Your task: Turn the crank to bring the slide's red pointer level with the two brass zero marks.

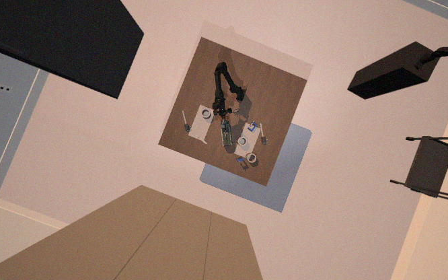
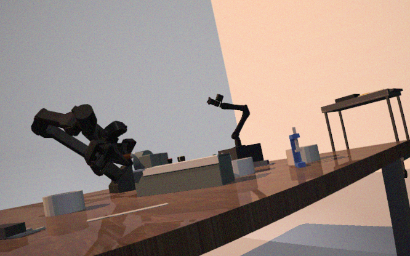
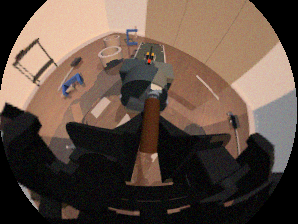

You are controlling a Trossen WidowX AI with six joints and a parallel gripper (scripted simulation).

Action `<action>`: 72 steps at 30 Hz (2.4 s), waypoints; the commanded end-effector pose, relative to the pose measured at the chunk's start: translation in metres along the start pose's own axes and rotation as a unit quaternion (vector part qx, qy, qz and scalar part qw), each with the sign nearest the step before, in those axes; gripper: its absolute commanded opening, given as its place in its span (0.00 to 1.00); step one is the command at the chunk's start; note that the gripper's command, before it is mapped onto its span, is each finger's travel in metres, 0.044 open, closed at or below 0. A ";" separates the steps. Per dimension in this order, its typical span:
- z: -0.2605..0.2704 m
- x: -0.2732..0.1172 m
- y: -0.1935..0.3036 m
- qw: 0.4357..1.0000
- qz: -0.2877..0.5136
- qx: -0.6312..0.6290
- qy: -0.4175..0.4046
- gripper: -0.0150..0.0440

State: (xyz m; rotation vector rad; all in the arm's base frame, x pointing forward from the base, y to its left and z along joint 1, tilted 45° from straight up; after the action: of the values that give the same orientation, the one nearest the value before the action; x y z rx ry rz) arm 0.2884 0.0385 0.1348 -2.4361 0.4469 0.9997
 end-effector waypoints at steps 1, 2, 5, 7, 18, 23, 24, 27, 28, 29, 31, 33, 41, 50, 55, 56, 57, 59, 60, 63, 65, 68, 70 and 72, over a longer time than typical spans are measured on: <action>-0.008 0.002 0.002 1.000 0.002 0.005 0.009 0.25; -0.009 0.003 0.003 1.000 0.002 0.005 0.009 0.25; -0.012 0.005 0.005 1.000 0.002 0.005 0.009 0.25; -0.014 0.006 0.006 1.000 0.002 0.005 0.009 0.25; -0.021 0.017 0.018 1.000 0.002 0.005 0.010 0.25; -0.020 0.023 0.024 1.000 0.003 0.004 0.010 0.25; -0.020 0.025 0.025 1.000 0.003 0.004 0.010 0.25; -0.018 0.028 0.029 1.000 0.003 0.004 0.010 0.25; -0.018 0.029 0.030 1.000 0.003 0.004 0.010 0.25; -0.017 0.030 0.031 1.000 0.003 0.004 0.010 0.25; -0.016 0.032 0.033 1.000 0.003 0.004 0.010 0.25; -0.014 0.034 0.034 1.000 0.003 0.004 0.010 0.25; -0.007 0.039 0.039 1.000 0.003 0.004 0.010 0.25; -0.005 0.039 0.039 1.000 0.003 0.004 0.010 0.25; -0.005 0.039 0.039 1.000 0.003 0.004 0.010 0.25; -0.005 0.039 0.039 1.000 0.003 0.004 0.010 0.25; -0.005 0.039 0.039 1.000 0.003 0.004 0.010 0.25; -0.005 0.039 0.039 1.000 0.003 0.004 0.010 0.25; -0.005 0.039 0.039 1.000 0.003 0.004 0.010 0.25; -0.005 0.039 0.039 1.000 0.003 0.004 0.010 0.25; -0.005 0.039 0.039 1.000 0.003 0.004 0.010 0.25; -0.005 0.039 0.039 1.000 0.003 0.004 0.010 0.25; -0.005 0.039 0.039 1.000 0.003 0.004 0.010 0.25; -0.005 0.039 0.039 1.000 0.003 0.004 0.010 0.25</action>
State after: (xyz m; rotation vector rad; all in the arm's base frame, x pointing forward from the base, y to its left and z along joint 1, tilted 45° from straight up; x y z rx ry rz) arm 0.3007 -0.0012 0.1018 -2.4450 0.4579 0.9611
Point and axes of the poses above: the point midway between the two fingers, 35 mm back from their tips, its own x axis out along the fingers, its own z axis across the jaws, y = z × x, the point moved 3 cm from there along -x, back along the fingers, and after that the axes turned 1 degree about x, right-handed, at the moved point
